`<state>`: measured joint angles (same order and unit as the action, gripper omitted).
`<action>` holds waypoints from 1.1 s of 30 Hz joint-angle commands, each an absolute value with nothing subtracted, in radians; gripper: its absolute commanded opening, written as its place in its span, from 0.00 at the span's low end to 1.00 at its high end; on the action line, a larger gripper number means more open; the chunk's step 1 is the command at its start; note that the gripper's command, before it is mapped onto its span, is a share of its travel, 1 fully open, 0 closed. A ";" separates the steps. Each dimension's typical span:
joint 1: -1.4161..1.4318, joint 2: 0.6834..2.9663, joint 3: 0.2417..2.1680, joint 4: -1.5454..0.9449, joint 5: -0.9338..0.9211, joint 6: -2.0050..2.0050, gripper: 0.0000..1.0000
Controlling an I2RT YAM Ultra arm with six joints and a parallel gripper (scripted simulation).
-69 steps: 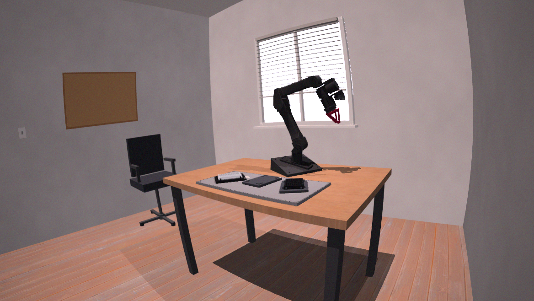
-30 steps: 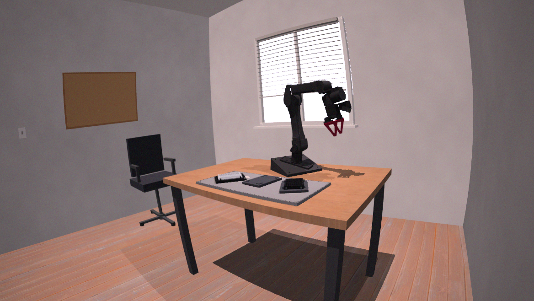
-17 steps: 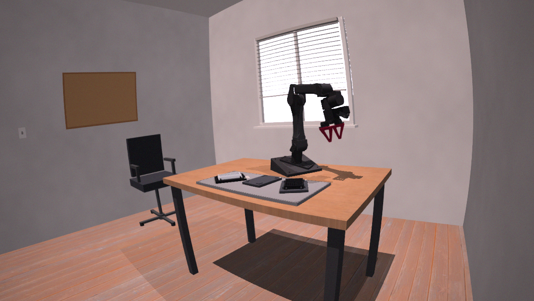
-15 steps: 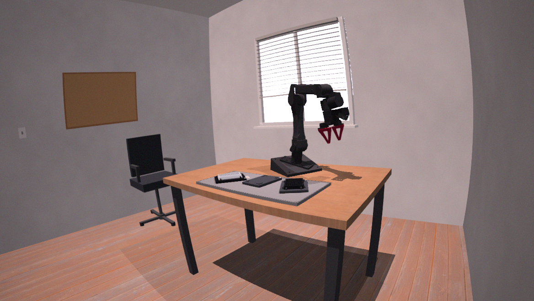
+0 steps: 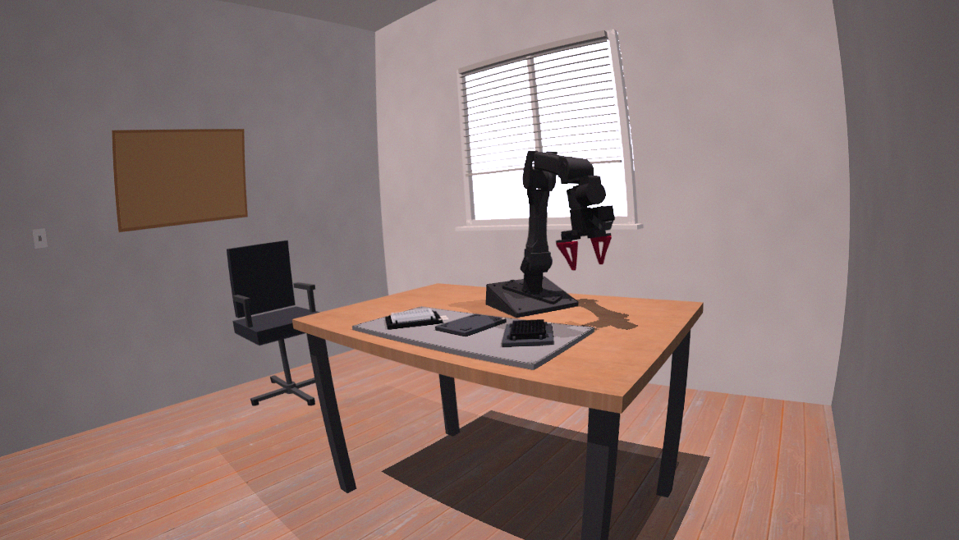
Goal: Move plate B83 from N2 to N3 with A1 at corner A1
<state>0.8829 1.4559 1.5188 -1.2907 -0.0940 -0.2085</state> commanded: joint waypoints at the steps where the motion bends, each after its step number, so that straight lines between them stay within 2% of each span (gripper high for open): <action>1: 0.839 1.466 1.527 -1.269 -0.103 -0.194 1.00; 33: 0.459 1.675 1.553 -1.207 -0.143 -0.073 1.00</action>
